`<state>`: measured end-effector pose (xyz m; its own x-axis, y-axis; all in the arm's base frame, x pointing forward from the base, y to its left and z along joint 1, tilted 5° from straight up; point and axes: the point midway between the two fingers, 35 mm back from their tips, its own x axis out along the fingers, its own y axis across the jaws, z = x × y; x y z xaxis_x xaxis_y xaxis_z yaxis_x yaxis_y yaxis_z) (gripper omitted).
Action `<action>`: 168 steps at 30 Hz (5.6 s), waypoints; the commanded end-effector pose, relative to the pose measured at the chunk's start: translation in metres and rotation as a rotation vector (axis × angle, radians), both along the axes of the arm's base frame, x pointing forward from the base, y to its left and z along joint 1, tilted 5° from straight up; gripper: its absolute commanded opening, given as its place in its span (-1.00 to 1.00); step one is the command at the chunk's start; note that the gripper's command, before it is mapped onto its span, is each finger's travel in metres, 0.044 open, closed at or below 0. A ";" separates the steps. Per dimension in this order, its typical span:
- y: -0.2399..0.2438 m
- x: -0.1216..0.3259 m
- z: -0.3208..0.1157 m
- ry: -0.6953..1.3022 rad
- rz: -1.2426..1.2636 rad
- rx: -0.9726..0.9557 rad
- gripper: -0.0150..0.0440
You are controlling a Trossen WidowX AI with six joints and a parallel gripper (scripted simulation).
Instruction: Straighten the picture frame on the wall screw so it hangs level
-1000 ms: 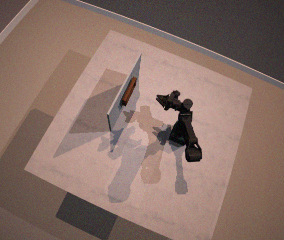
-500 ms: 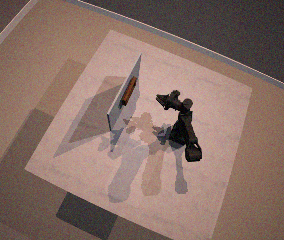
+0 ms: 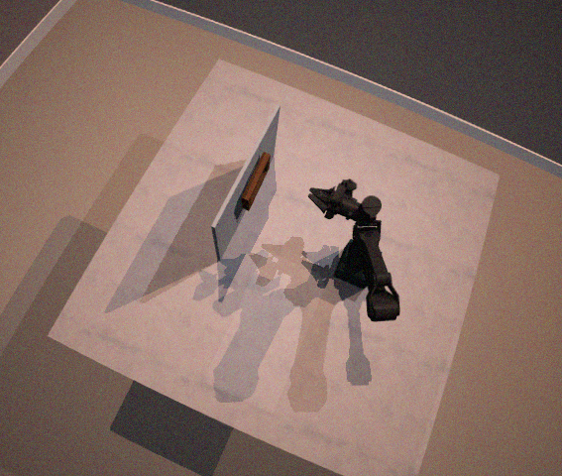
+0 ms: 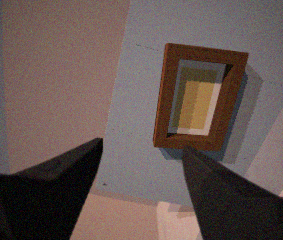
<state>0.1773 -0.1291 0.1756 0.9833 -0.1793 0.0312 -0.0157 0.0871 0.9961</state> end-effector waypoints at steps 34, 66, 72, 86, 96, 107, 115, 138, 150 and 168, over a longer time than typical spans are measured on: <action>-0.009 0.067 -0.001 -0.007 -0.007 0.006 0.39; -0.021 0.146 -0.033 -0.019 -0.008 0.000 0.39; -0.021 0.146 -0.033 -0.019 -0.008 0.000 0.39; -0.025 0.163 -0.031 -0.020 -0.008 0.000 0.39; -0.028 0.179 -0.030 -0.021 -0.008 0.000 0.39; -0.029 0.185 -0.030 -0.022 -0.008 0.000 0.39; -0.029 0.185 -0.030 -0.022 -0.008 0.000 0.39; -0.029 0.185 -0.030 -0.022 -0.008 0.000 0.34; -0.029 0.185 -0.030 -0.022 -0.008 0.000 0.07; -0.029 0.185 -0.030 -0.022 -0.008 0.000 -0.47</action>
